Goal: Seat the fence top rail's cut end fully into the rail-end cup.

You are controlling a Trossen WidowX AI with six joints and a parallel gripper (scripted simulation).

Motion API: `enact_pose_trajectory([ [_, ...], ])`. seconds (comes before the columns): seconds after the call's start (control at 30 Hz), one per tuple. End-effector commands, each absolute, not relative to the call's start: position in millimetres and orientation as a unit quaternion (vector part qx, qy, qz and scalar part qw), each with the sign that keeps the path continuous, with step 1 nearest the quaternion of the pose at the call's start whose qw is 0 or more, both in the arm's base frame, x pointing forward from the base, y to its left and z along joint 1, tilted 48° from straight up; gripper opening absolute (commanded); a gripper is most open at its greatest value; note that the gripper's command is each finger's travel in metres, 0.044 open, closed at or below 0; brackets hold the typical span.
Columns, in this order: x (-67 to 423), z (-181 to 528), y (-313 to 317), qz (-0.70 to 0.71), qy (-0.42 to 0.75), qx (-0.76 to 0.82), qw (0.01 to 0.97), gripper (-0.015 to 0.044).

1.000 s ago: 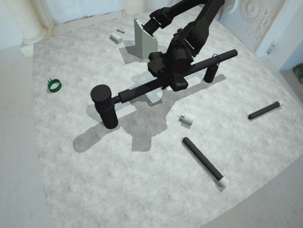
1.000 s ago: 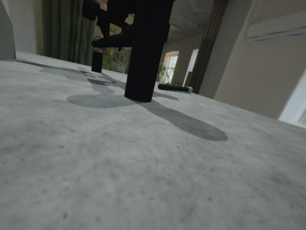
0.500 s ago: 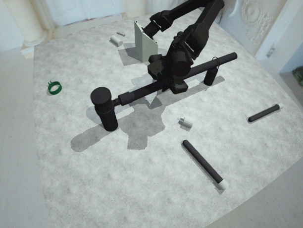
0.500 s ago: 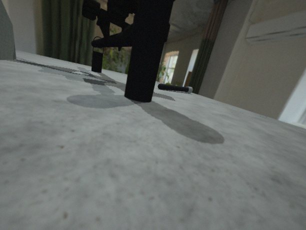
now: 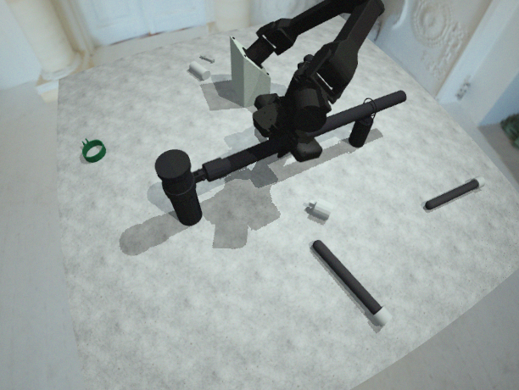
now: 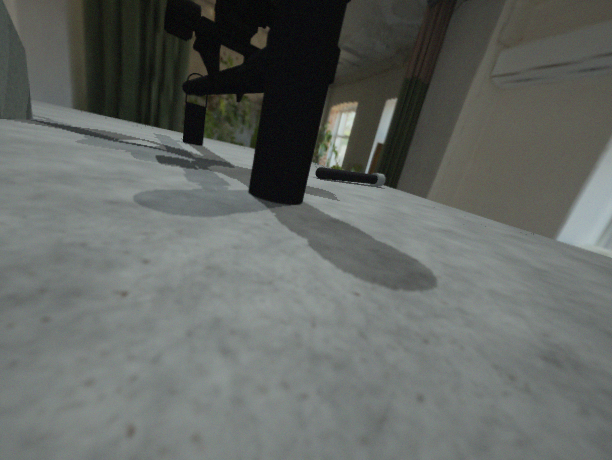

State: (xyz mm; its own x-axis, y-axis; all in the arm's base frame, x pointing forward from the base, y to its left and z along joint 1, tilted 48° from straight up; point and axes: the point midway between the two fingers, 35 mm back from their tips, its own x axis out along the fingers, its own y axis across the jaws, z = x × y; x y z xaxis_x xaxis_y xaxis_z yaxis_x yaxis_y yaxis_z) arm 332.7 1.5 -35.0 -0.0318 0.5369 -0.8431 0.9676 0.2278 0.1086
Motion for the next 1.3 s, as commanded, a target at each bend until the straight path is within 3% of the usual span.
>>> enact_pose_trajectory([
  [0.0, 335, -35, -6, -0.266, 0.662, 0.564, 0.415, 0.0000],
  [1.27, 338, -37, -9, -0.262, 0.670, 0.563, 0.407, 0.0000],
])
